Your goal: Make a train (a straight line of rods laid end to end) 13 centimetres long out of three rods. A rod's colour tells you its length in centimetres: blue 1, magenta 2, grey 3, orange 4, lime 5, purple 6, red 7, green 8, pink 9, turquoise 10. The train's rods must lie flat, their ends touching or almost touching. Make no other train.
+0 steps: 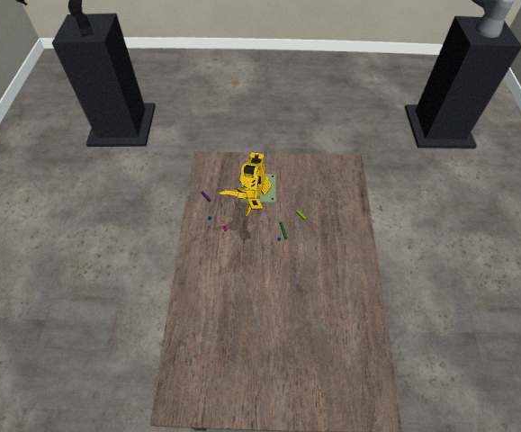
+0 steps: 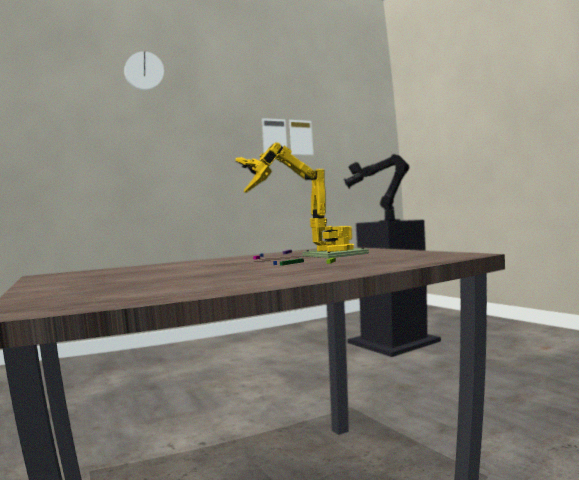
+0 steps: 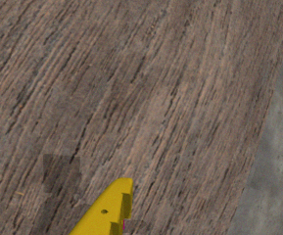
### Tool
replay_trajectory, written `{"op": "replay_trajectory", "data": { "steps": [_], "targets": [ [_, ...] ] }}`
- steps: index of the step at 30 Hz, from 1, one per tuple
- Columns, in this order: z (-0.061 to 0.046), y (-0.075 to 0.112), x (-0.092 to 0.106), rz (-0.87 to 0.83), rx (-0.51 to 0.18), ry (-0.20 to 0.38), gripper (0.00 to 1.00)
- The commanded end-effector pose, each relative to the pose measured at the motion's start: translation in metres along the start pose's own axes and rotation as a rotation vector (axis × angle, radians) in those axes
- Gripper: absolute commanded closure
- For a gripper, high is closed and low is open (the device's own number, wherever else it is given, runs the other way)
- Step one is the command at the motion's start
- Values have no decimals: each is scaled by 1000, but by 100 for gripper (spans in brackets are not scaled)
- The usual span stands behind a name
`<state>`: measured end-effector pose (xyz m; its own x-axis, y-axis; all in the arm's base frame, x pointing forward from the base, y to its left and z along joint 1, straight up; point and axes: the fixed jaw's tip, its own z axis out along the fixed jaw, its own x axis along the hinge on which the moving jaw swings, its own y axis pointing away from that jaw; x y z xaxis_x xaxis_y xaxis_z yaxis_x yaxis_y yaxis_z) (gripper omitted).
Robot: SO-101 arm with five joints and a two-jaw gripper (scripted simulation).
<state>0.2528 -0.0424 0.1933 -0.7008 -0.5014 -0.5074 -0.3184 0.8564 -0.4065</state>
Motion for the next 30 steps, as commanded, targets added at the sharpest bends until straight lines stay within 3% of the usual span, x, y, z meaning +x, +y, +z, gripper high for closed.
{"op": "replay_trajectory", "data": {
  "steps": [1, 8, 10, 15, 24, 30],
  "targets": [
    [-4, -4, 10, -2, 13, 21, 0],
    [-14, -18, 54, -11, 51, 133, 0],
    [-14, -18, 54, -11, 51, 133, 0],
    [-28, -21, 102, -14, 71, 256, 0],
    [-52, 3, 181, 7, 45, 466, 0],
    [-57, 19, 204, 22, 20, 528, 0]
  ]
}}
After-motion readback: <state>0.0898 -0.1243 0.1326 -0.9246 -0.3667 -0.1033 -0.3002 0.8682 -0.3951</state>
